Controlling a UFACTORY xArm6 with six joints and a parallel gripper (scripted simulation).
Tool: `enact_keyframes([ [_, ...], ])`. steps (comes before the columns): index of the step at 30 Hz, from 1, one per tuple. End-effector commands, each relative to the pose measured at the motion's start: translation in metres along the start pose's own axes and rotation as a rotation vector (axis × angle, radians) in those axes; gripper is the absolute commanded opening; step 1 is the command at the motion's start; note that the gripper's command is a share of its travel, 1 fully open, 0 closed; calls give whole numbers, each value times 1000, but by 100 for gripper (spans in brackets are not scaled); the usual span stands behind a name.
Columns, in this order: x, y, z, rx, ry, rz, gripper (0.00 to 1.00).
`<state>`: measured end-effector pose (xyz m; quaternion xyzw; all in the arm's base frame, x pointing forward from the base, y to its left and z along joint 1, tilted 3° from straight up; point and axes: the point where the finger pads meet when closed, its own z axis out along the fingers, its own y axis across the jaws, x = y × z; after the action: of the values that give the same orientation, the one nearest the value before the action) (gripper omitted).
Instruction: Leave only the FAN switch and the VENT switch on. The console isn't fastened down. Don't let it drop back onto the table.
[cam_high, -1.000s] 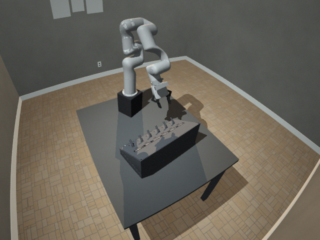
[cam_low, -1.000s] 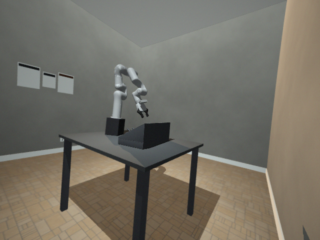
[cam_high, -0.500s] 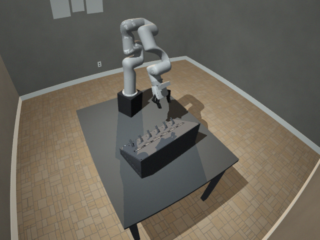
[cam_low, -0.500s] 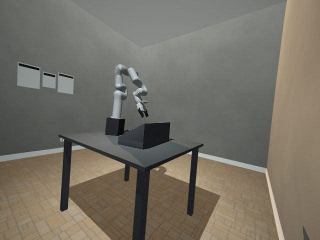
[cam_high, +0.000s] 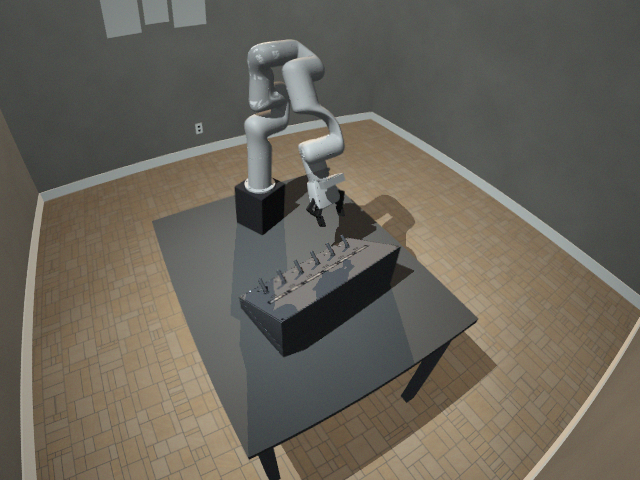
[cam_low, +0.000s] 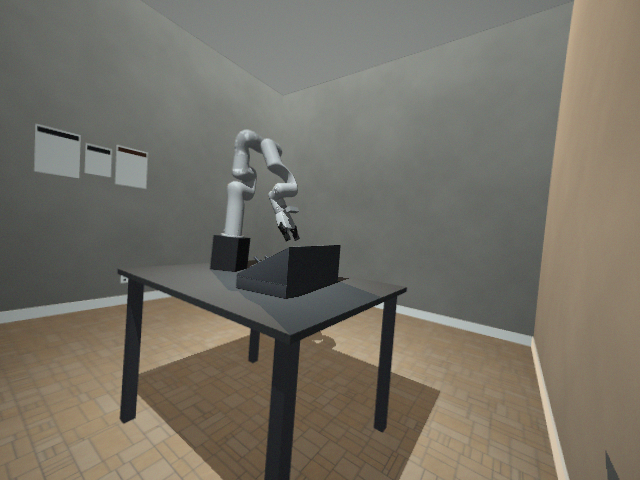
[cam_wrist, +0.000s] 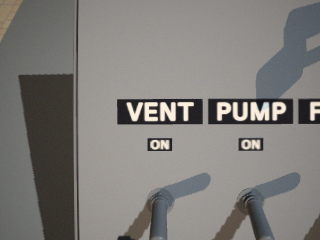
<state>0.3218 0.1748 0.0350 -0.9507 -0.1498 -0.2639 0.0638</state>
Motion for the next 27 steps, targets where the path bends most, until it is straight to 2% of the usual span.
enact_keyframes([
  [1, 1, -1, 20, -33, -2, -2, 100],
  [6, 1, -1, 28, -33, -2, -2, 100],
  [27, 1, -1, 28, -33, -2, -2, 100],
])
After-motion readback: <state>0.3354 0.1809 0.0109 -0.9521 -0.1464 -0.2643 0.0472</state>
